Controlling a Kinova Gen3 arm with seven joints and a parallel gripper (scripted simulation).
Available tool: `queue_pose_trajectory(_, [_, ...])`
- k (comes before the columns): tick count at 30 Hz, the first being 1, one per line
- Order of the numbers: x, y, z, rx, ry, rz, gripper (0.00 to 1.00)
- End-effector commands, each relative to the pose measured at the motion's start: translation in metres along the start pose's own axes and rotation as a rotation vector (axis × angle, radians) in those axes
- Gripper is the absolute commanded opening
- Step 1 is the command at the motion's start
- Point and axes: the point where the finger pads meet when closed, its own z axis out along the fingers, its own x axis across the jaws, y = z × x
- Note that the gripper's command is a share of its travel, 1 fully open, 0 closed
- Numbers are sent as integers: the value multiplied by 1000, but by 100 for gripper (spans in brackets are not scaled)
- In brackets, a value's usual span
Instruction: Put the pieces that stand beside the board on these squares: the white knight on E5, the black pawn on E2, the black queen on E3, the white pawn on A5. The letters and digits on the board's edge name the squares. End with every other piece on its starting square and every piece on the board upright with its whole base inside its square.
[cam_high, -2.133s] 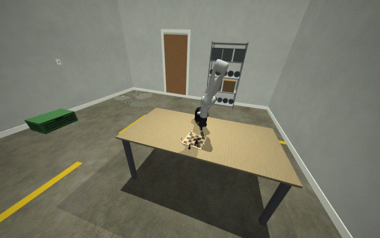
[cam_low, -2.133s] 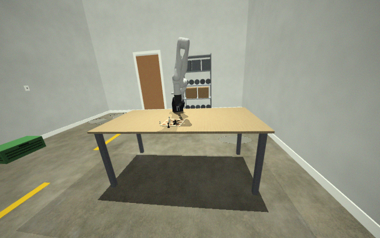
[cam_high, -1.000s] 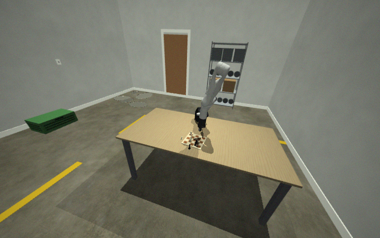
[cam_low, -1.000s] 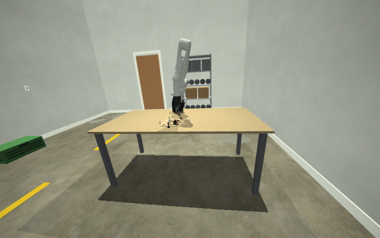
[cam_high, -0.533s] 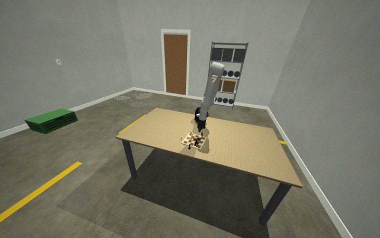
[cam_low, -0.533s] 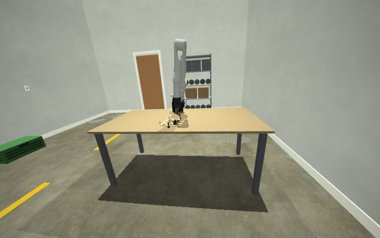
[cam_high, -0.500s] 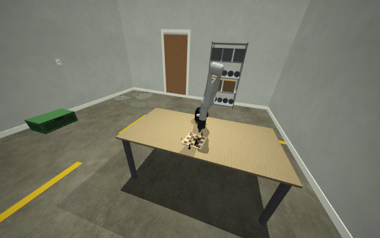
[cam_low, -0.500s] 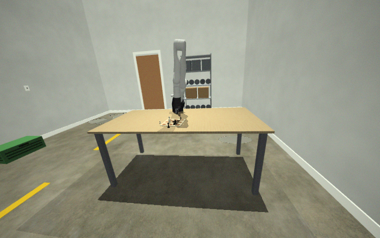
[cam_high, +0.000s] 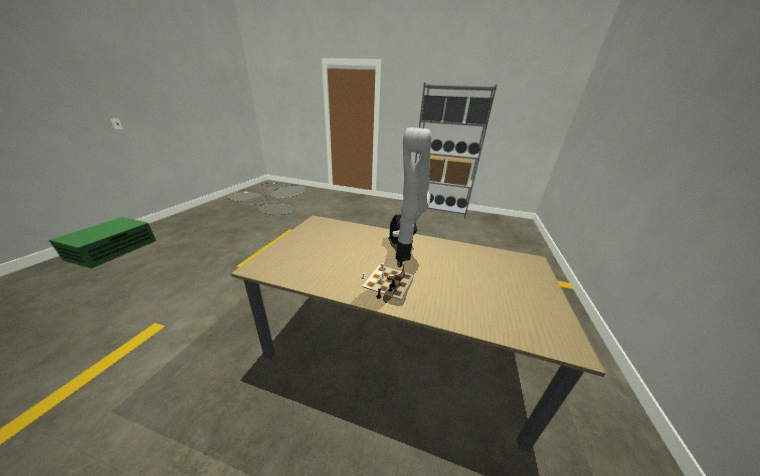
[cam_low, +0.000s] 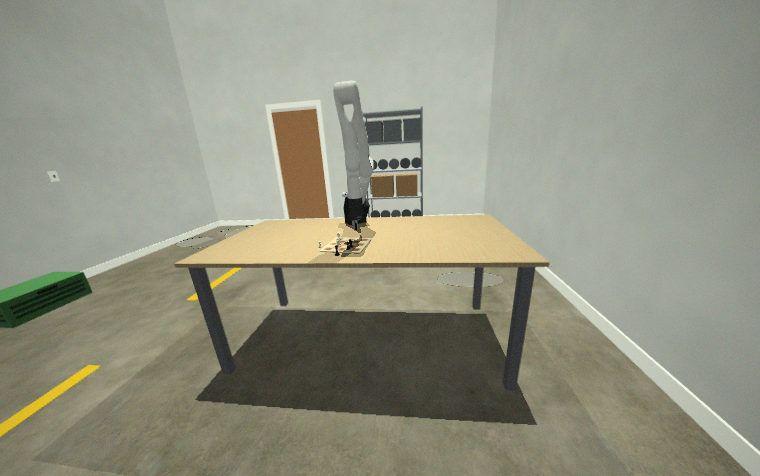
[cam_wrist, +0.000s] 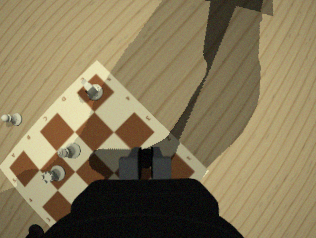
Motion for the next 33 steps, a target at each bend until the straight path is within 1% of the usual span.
queue_pose_trajectory(1, [8, 3, 6, -29, 9, -4, 0])
queue_pose_trajectory(14, [8, 4, 16, -33, 7, -1, 0])
queue_pose_trajectory(20, [8, 3, 24, -30, 9, -1, 0])
queue_pose_trajectory(22, [8, 3, 24, -30, 9, -1, 0])
queue_pose_trajectory(28, [9, 3, 33, -27, 10, -1, 0])
queue_pose_trajectory(33, [9, 4, 37, -30, 9, -1, 0])
